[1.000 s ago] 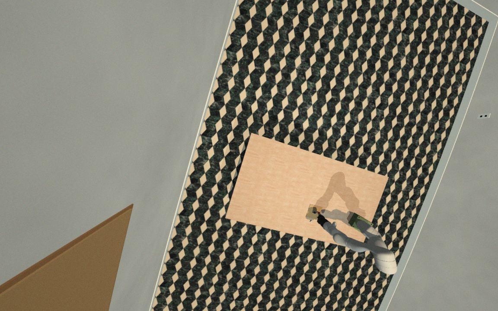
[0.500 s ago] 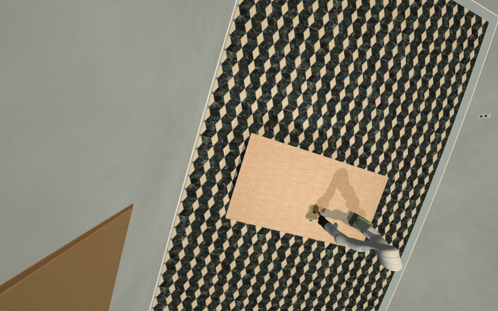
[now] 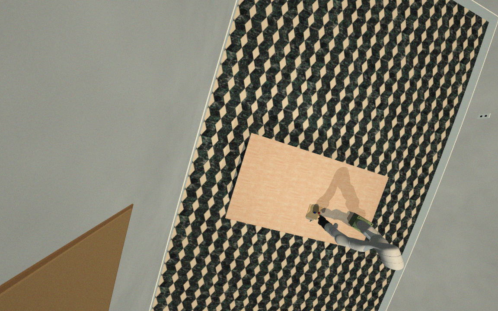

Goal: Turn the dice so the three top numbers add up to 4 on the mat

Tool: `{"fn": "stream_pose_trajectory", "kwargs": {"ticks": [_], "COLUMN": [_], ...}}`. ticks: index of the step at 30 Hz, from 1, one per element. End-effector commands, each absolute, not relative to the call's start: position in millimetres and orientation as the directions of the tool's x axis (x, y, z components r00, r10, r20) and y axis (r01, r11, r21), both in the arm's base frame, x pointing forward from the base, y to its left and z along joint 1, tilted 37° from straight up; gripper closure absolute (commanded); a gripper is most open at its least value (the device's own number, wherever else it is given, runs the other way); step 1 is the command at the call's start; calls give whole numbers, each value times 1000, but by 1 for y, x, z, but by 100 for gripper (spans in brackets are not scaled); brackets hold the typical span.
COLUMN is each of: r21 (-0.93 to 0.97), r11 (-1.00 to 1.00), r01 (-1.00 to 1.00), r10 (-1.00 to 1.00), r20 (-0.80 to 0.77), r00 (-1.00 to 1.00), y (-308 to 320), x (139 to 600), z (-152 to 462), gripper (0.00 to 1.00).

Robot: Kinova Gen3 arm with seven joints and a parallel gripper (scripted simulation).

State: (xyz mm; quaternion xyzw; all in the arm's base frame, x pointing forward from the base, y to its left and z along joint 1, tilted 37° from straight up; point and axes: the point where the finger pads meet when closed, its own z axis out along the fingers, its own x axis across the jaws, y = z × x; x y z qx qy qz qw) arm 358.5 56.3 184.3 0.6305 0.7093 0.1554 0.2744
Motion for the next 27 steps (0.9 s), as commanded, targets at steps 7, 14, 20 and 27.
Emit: {"fn": "stream_pose_trajectory", "kwargs": {"ticks": [7,14,20,27], "r21": [567,567,567,566], "r11": [156,156,156,162], "r01": [808,808,808,808], "r10": [980,980,980,979], "r20": [-192,-192,-192,-195], "r00": [-55,-55,-55,-59], "y": [57,57,57,57], "x": [359,359,359,359], "z": [185,185,185,185], "gripper": [0,0,0,0]}}
